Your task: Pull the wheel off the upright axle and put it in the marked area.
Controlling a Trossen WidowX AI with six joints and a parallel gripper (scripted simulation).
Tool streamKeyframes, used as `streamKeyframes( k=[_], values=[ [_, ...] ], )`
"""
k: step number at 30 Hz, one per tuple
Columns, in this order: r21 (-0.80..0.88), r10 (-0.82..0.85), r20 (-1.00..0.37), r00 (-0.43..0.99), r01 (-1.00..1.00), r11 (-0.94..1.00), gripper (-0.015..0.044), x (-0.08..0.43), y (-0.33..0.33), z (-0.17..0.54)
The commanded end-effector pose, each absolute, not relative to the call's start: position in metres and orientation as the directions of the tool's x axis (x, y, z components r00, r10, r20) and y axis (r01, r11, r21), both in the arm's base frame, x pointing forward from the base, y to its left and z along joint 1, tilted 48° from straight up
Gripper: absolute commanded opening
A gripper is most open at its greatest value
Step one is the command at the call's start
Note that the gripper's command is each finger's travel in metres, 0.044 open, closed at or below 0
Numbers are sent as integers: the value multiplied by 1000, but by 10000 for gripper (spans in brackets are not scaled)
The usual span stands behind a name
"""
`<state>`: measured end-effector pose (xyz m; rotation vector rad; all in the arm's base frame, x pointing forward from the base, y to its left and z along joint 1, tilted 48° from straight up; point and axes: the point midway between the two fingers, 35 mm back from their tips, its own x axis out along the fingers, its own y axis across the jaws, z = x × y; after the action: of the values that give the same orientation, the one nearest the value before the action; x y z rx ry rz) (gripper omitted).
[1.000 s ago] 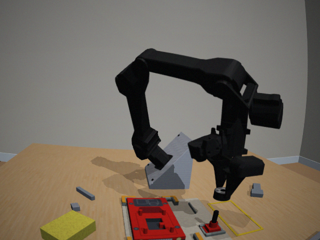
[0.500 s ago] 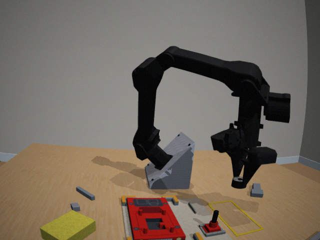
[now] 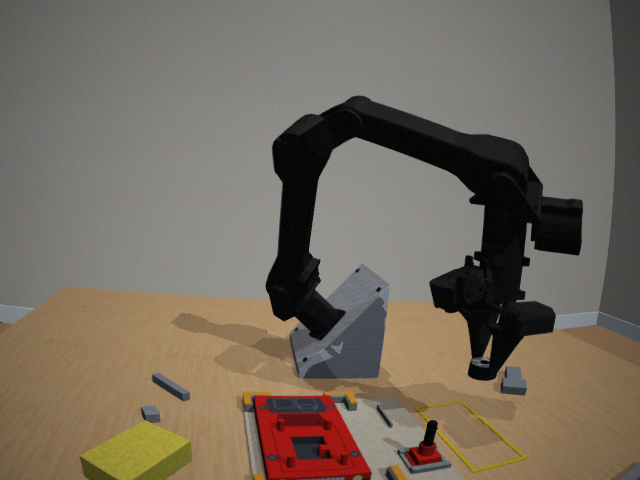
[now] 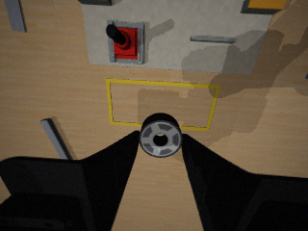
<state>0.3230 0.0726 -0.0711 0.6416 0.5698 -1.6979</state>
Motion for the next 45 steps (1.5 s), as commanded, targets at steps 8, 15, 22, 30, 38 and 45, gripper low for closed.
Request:
streamKeyframes(
  k=[8,15,22,30,38,45],
  values=[
    [-40,-713,-678,-177,978,-205,0,317,43,-99],
    [-39,-715,-676,-177,978,-205,0,308,12,-127],
    [-39,-716,-675,-177,978,-206,0,305,5,-133],
    [-36,-713,-678,-178,977,-210,157,307,8,-131],
    [-37,-713,-679,-178,977,-208,300,311,20,-120],
    [-40,-714,-677,-178,978,-205,300,318,52,-90]
  ],
)
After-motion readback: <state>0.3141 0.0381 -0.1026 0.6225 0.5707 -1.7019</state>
